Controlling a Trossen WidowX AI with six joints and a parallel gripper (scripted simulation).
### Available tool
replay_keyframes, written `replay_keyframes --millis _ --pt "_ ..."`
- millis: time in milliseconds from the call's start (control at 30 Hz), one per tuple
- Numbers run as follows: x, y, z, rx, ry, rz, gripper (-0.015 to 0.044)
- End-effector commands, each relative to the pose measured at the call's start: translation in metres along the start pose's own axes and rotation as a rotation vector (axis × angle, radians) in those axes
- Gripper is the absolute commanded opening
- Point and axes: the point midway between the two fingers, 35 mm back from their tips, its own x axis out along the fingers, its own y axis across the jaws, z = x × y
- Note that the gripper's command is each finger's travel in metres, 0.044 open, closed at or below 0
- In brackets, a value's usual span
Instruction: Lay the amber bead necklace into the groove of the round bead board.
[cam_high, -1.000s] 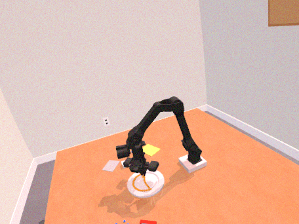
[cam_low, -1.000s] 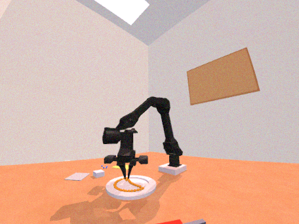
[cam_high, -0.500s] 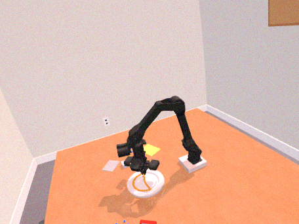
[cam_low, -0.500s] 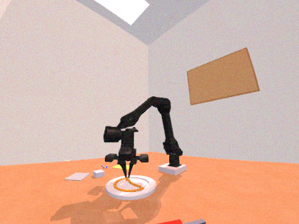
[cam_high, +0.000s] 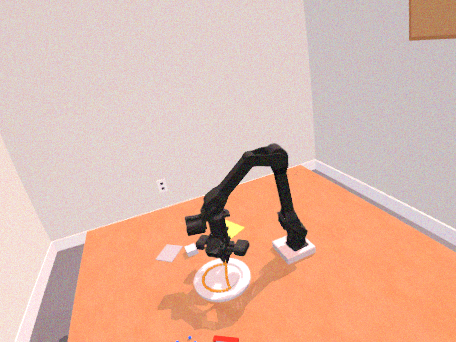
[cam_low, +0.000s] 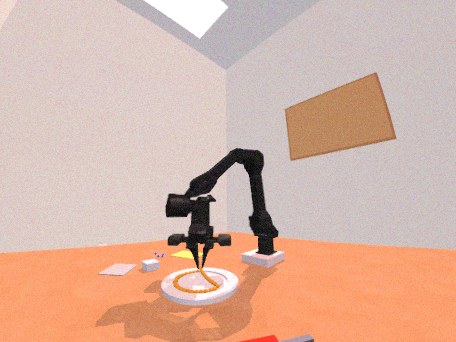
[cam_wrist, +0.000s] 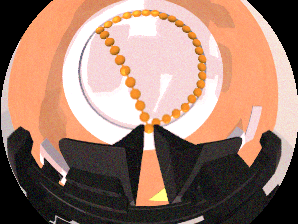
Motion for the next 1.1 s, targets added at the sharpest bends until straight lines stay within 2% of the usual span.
replay_keyframes --millis 0,133,700,1067 --pt "0.0042 0.0003 -0.0011 -0.004 -0.002 -0.001 0.0" --pt "0.0077 0.0003 -0.0011 -0.004 -0.002 -0.001 0.0" --pt "0.0034 0.0006 -0.0011 0.0 0.0 0.001 0.044" --pt "-0.0008 0.0006 -0.0011 -0.004 -0.002 -0.001 0.044"
